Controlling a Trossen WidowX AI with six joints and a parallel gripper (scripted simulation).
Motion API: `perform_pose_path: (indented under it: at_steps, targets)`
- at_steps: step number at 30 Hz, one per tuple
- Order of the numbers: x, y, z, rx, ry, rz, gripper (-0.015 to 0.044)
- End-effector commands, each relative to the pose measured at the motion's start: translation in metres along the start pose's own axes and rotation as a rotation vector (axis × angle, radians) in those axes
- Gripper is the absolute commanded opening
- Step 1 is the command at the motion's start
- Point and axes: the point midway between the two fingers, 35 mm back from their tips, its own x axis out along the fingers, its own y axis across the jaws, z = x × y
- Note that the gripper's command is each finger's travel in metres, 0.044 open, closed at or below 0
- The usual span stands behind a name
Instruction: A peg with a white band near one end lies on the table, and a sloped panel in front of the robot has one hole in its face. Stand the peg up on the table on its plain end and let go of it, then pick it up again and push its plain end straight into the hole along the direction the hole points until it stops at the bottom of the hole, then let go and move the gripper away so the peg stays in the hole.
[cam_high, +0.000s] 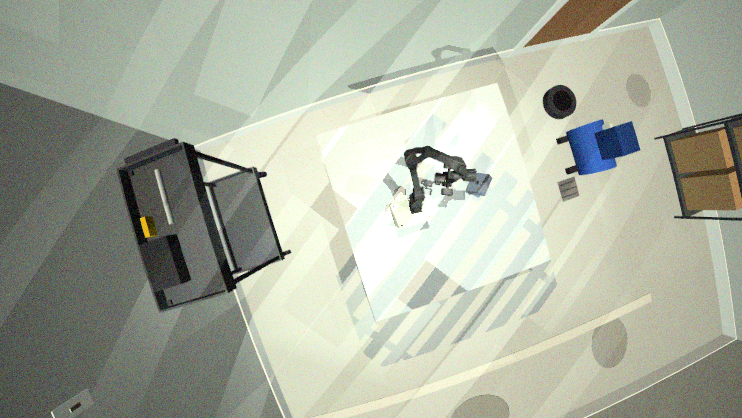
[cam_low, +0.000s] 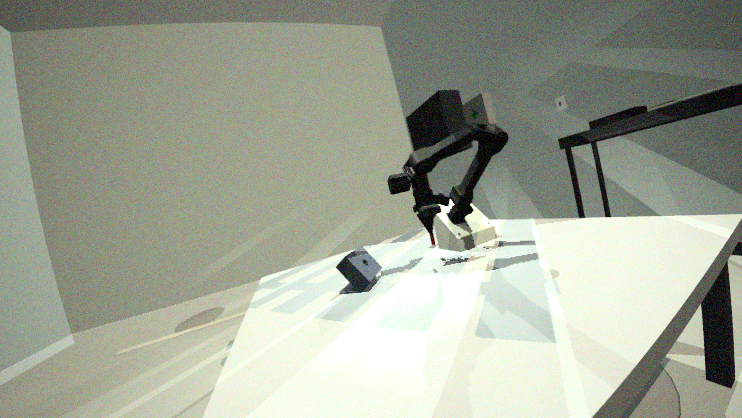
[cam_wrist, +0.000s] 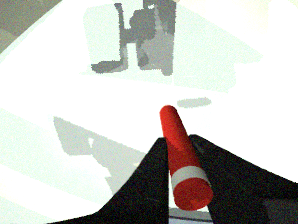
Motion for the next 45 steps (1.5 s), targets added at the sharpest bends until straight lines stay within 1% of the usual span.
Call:
perform_pose_path:
  at_steps: [1,23,45]
  targets:
    - [0.0,0.001,-0.005,-0.03,0.024,0.038,0.0]
    - [0.007,0.005,-0.034,-0.169,0.173,0.233,0.0]
    - [0.004,-0.006,-0.065,-0.286,0.371,0.376,0.0]
